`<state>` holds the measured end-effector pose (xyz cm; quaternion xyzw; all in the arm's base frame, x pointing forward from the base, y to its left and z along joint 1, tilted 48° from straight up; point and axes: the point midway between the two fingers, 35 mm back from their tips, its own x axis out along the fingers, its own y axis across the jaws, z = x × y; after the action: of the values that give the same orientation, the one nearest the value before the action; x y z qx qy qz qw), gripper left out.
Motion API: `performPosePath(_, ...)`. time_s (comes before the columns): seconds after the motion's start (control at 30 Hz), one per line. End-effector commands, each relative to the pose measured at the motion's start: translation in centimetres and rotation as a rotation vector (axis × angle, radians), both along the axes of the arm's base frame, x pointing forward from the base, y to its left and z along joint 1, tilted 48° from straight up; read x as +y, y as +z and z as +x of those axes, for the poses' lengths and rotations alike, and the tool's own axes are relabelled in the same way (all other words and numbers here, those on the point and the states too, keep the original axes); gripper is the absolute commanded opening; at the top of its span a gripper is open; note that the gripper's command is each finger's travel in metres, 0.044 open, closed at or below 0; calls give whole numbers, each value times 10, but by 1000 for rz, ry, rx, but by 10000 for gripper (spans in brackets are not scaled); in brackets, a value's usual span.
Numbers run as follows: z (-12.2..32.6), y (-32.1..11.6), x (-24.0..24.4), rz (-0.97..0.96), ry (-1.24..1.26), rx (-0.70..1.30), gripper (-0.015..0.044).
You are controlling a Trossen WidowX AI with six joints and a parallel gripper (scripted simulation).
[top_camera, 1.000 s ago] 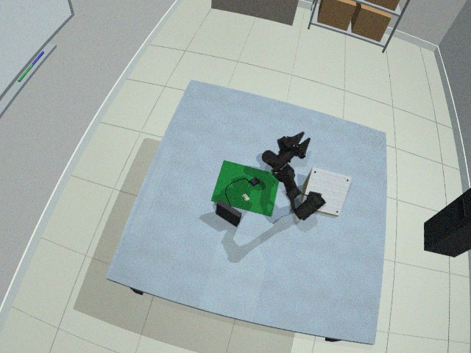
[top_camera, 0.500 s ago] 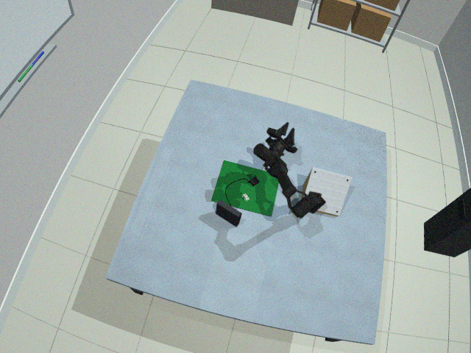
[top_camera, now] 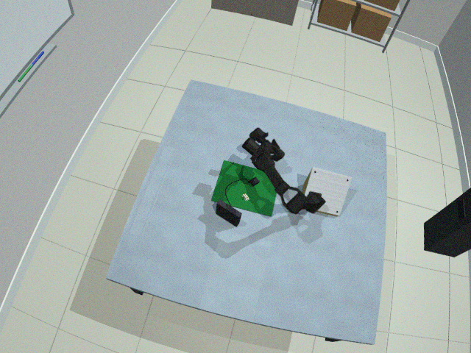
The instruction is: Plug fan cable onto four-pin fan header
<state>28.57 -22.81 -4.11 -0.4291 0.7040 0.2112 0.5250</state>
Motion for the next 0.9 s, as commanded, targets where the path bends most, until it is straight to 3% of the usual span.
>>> performPosePath(0.0, 17, 9, 86, 557, 26, 40, 210)
performPosePath(0.33, 30, 60, 153, 1013, -73, 62, 210)
performPosePath(0.67, 31, 62, 154, 1022, -76, 62, 210)
performPosePath(0.87, 32, 32, 187, 1023, -76, 61, 210)
